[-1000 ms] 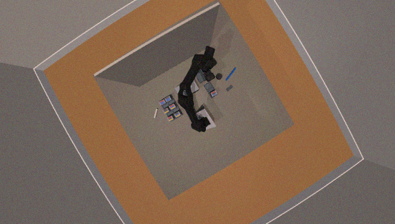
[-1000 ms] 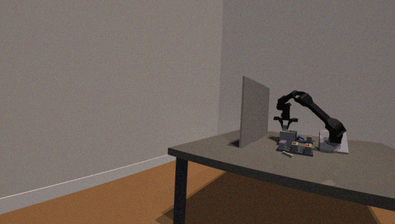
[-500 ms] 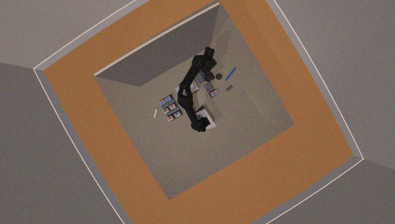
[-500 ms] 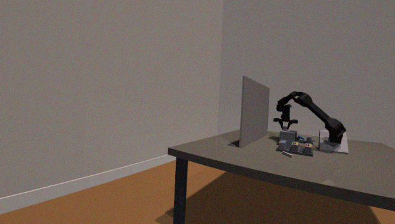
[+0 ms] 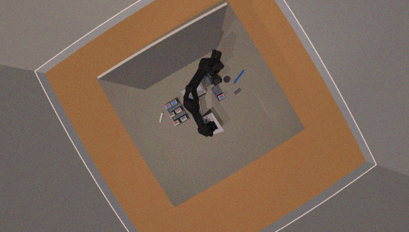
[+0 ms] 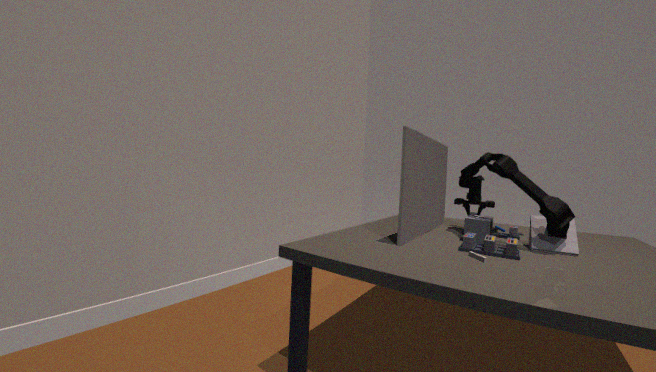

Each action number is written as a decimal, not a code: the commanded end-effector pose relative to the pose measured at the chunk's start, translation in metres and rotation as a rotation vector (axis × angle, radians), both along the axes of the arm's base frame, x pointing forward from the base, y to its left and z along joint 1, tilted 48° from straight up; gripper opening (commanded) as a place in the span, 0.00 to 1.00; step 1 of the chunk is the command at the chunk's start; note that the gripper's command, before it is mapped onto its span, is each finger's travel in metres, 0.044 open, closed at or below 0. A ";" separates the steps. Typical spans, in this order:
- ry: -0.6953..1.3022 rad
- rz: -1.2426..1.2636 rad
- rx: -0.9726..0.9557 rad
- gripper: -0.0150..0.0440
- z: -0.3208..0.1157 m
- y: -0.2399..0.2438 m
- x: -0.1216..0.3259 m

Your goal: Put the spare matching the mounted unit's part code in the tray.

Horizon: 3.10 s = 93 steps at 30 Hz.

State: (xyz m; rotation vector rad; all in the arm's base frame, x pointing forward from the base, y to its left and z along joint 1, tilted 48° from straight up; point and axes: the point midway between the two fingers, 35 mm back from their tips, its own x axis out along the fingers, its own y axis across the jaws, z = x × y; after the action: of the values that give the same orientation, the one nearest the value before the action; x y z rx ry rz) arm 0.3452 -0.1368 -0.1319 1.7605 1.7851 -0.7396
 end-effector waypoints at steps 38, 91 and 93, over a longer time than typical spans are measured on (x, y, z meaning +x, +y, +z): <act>0.006 -0.002 0.013 0.25 -0.020 0.026 -0.005; -0.006 -0.021 0.001 1.00 0.047 -0.050 -0.003; -0.006 -0.021 0.001 1.00 0.047 -0.050 -0.003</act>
State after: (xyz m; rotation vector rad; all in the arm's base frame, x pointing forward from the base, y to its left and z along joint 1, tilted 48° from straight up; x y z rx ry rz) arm 0.3426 -0.1867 -0.0843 1.7801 1.7666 -0.7398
